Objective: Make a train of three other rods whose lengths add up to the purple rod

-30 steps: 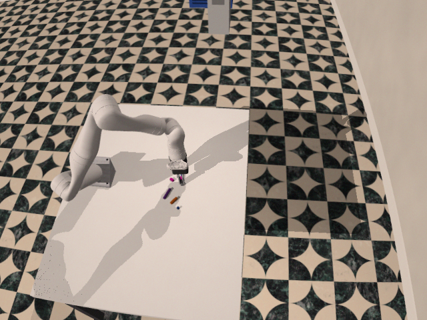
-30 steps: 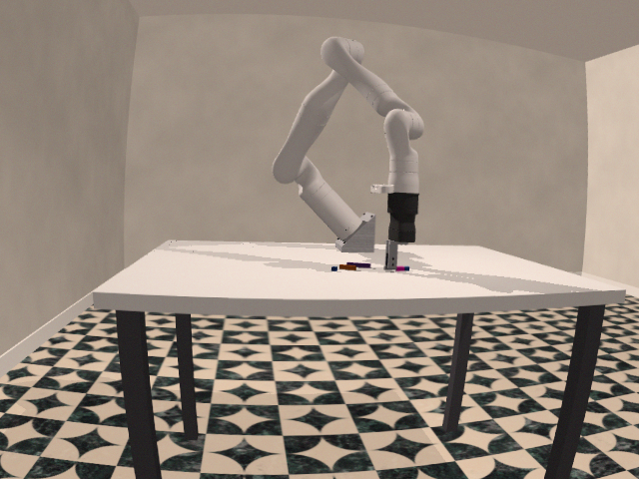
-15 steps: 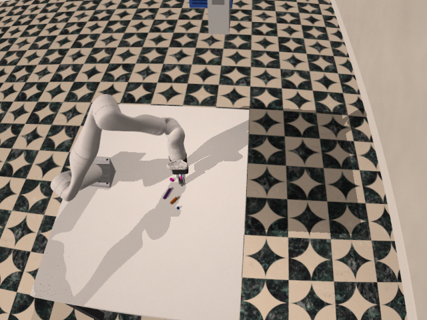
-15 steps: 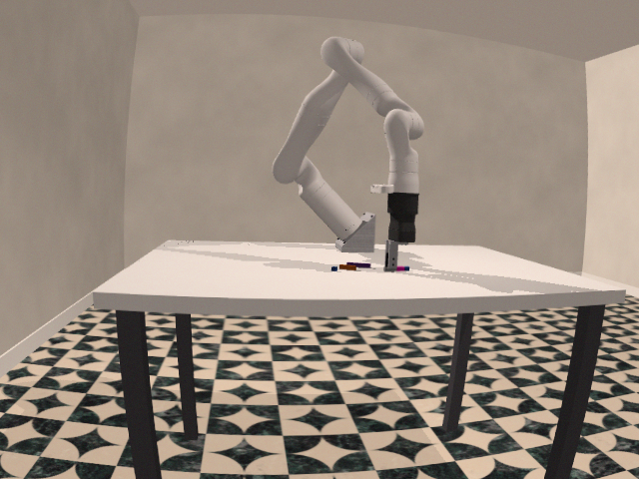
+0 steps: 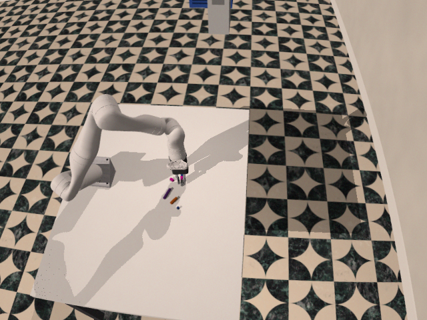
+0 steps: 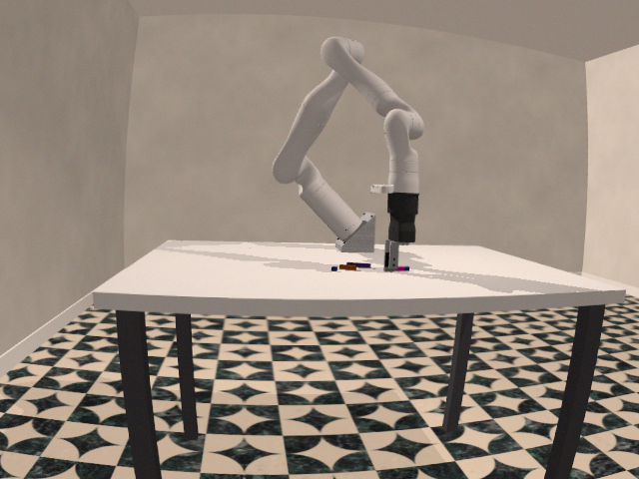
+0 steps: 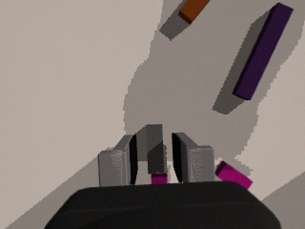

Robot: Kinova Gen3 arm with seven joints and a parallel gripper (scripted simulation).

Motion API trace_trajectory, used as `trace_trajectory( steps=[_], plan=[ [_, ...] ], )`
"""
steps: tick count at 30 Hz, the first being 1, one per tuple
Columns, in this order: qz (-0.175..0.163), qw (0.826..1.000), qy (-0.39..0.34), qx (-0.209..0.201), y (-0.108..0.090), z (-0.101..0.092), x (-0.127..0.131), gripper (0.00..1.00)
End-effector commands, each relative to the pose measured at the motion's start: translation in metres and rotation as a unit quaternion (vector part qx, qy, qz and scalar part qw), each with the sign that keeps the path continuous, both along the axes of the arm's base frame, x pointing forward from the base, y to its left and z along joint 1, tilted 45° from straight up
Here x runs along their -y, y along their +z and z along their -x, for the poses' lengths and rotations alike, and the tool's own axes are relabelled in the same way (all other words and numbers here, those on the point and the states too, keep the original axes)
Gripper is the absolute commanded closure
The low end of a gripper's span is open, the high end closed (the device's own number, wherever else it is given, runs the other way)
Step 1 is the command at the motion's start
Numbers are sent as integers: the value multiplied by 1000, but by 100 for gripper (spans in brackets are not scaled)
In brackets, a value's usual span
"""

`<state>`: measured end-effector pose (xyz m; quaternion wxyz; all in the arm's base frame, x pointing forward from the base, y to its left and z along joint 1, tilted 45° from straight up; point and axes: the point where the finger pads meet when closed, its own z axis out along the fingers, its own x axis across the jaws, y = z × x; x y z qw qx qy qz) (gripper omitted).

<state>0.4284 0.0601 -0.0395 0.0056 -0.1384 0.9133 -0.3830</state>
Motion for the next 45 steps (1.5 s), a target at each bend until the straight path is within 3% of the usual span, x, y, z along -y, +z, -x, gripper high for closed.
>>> trace_trajectory(
  steps=[1, 9, 26, 35, 36, 45],
  plan=[
    [1, 1000, 6, -5, -2, 0, 0, 46],
    [1, 1000, 6, -5, 6, 2, -8, 46],
    [1, 1000, 6, -5, 57, 10, -57, 46],
    [1, 1000, 6, -5, 62, 11, -62, 46],
    [1, 1000, 6, -5, 62, 11, -62, 0],
    [1, 1000, 6, -5, 62, 11, -62, 0]
  ],
)
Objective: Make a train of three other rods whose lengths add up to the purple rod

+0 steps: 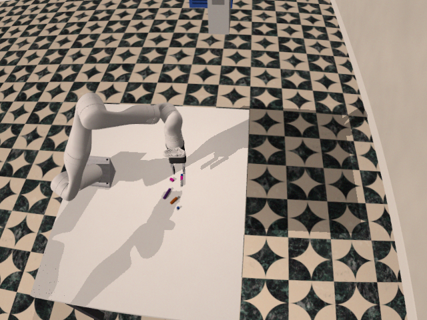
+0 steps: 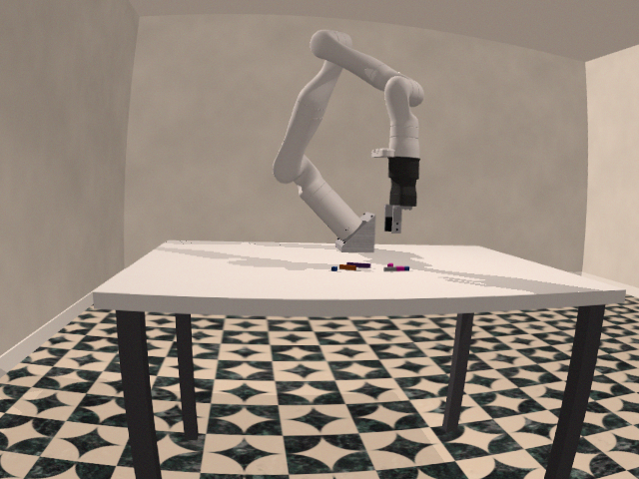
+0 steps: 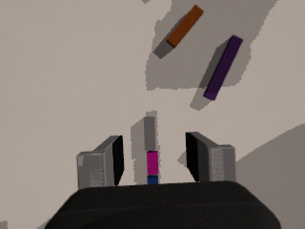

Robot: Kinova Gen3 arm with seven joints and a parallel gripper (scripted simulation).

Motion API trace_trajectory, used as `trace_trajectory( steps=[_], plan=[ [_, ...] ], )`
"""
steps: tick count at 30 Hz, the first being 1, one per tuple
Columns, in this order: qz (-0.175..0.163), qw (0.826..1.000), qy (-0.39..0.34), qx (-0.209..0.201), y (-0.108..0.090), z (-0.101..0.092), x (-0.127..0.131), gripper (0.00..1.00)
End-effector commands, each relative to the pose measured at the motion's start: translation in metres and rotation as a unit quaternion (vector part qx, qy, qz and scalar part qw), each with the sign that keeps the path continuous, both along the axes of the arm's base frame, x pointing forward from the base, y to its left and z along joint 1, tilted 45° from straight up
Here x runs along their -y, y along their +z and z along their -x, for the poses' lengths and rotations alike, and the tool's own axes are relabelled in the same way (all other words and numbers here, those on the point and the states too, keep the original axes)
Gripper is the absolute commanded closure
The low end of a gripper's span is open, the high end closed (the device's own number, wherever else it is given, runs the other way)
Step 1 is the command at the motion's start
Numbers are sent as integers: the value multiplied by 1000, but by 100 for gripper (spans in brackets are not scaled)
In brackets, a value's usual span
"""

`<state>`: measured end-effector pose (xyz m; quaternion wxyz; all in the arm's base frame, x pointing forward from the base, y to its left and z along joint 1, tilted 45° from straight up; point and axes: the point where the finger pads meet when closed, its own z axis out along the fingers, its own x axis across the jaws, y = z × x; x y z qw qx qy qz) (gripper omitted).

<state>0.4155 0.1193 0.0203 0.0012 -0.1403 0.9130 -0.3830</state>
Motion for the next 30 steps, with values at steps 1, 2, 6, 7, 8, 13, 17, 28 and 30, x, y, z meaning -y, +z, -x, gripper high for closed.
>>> trace_trajectory(
  steps=[1, 2, 6, 7, 8, 13, 17, 28, 30],
  plan=[
    [0, 1000, 5, 0, 3, -2, -3, 0],
    [0, 1000, 5, 0, 3, -2, -3, 0],
    [0, 1000, 5, 0, 3, -2, -3, 0],
    [0, 1000, 5, 0, 3, -2, -3, 0],
    [0, 1000, 5, 0, 3, -2, -3, 0],
    [0, 1000, 5, 0, 3, -2, -4, 0],
    [0, 1000, 5, 0, 8, -1, -9, 0],
    [0, 1000, 5, 0, 38, 4, -38, 0],
    [0, 1000, 5, 0, 46, 5, -45, 0]
  ],
)
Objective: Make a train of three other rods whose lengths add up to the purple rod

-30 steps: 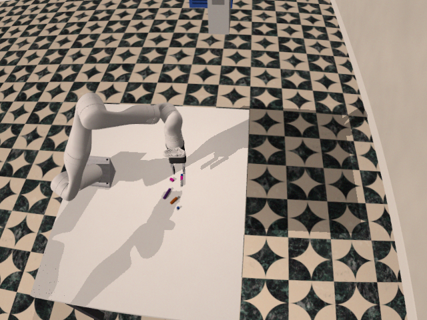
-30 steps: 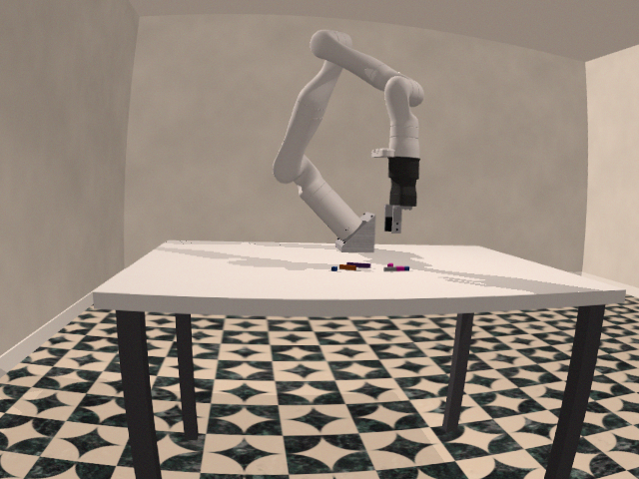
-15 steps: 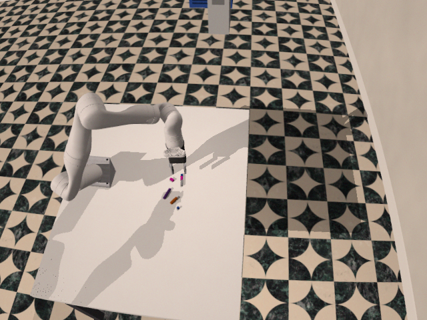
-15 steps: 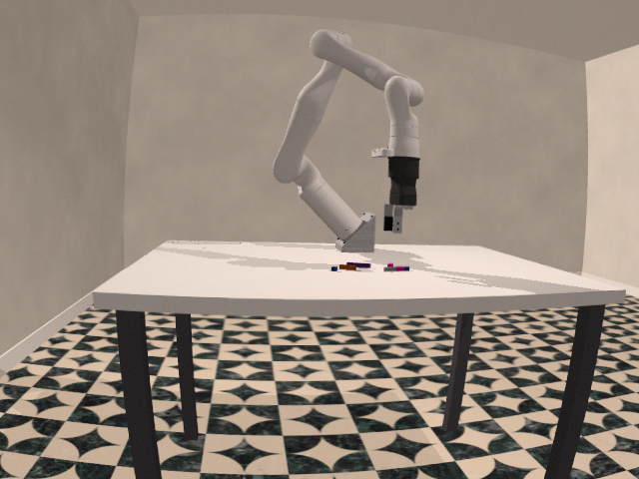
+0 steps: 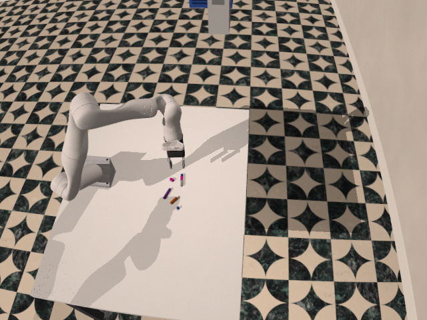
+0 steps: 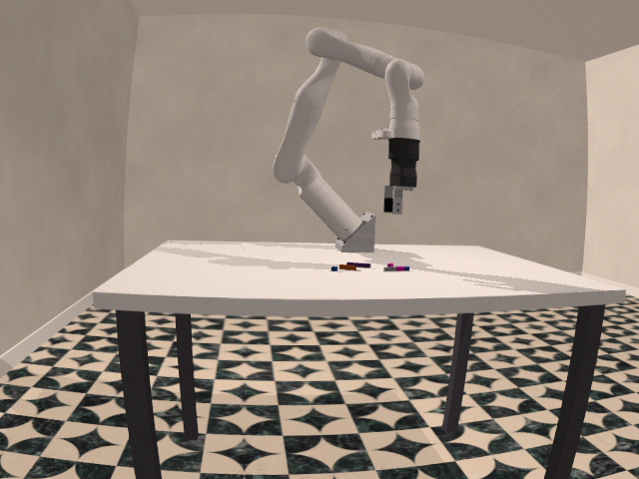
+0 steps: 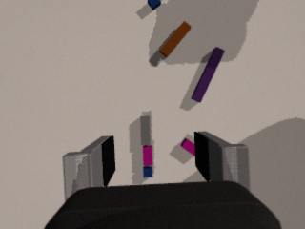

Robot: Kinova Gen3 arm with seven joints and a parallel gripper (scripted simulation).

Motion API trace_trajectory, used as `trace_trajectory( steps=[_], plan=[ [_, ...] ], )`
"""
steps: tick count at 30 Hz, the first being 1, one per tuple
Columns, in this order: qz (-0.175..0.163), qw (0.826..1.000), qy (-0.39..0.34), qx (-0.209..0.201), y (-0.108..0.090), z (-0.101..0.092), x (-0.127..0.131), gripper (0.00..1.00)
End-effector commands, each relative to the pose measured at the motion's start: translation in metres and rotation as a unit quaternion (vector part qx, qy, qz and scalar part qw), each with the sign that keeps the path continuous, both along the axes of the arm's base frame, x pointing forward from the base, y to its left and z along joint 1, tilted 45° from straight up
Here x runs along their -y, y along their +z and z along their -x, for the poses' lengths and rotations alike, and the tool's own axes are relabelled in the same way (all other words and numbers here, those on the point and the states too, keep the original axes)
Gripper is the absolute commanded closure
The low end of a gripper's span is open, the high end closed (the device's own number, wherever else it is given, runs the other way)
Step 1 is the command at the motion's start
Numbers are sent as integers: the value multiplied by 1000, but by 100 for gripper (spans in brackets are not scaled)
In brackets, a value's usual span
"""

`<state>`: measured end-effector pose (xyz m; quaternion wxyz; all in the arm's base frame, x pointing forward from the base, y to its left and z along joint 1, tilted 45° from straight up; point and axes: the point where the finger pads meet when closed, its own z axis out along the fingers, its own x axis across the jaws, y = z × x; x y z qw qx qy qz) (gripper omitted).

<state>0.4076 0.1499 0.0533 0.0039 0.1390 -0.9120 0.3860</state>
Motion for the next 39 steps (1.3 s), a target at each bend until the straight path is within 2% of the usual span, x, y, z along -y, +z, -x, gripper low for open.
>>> trace_trajectory(
  steps=[1, 9, 39],
  plan=[
    [-4, 1000, 8, 3, 16, -2, -18, 0],
    [-4, 1000, 8, 3, 32, 0, -33, 0],
    [-4, 1000, 8, 3, 32, 0, -33, 0]
  ],
)
